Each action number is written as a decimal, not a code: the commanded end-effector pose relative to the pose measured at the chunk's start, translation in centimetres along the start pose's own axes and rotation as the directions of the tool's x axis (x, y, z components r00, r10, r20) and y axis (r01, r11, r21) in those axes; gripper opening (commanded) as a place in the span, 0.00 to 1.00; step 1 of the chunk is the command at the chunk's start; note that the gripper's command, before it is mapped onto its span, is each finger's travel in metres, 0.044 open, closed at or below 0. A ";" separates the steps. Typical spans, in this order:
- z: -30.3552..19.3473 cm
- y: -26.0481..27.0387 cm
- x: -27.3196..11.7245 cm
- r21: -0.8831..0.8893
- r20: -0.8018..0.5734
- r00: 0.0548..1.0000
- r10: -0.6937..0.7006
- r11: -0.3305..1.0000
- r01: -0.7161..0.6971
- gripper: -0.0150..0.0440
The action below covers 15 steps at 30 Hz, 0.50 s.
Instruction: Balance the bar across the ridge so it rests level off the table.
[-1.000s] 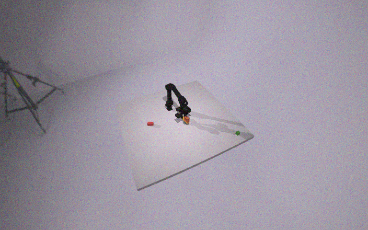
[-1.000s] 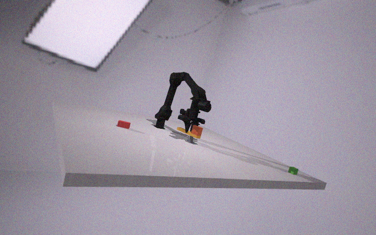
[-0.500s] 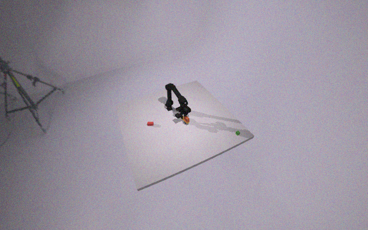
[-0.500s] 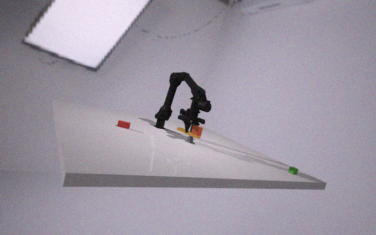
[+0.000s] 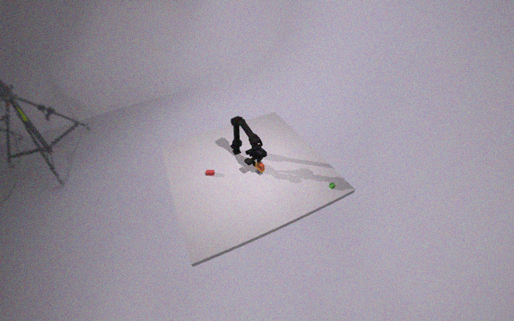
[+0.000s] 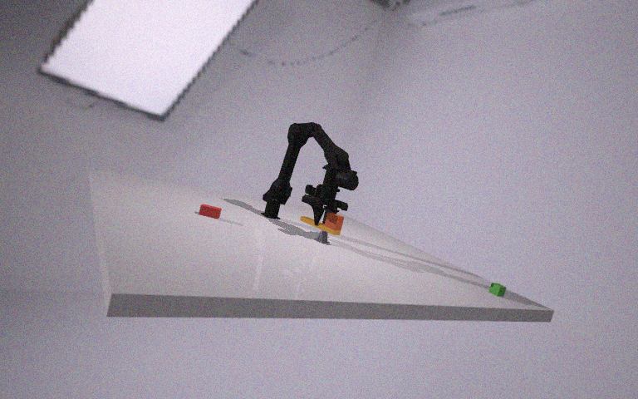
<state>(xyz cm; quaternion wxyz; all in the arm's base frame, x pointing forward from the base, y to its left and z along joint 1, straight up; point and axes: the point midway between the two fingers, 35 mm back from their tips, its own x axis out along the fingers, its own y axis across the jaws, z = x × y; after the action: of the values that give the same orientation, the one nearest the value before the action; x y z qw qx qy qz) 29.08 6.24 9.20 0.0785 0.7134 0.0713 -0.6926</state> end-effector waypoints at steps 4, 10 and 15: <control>0.0 0.0 0.0 0.000 0.000 1.000 0.000 1.000 0.000 0.55; 0.0 0.0 0.0 0.000 0.000 1.000 0.000 1.000 0.000 0.57; 0.0 0.0 0.0 0.000 0.000 1.000 0.000 1.000 0.000 0.57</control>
<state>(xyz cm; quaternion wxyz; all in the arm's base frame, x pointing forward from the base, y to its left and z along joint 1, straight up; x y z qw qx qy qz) 29.08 6.24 9.20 0.0785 0.7134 0.0713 -0.6926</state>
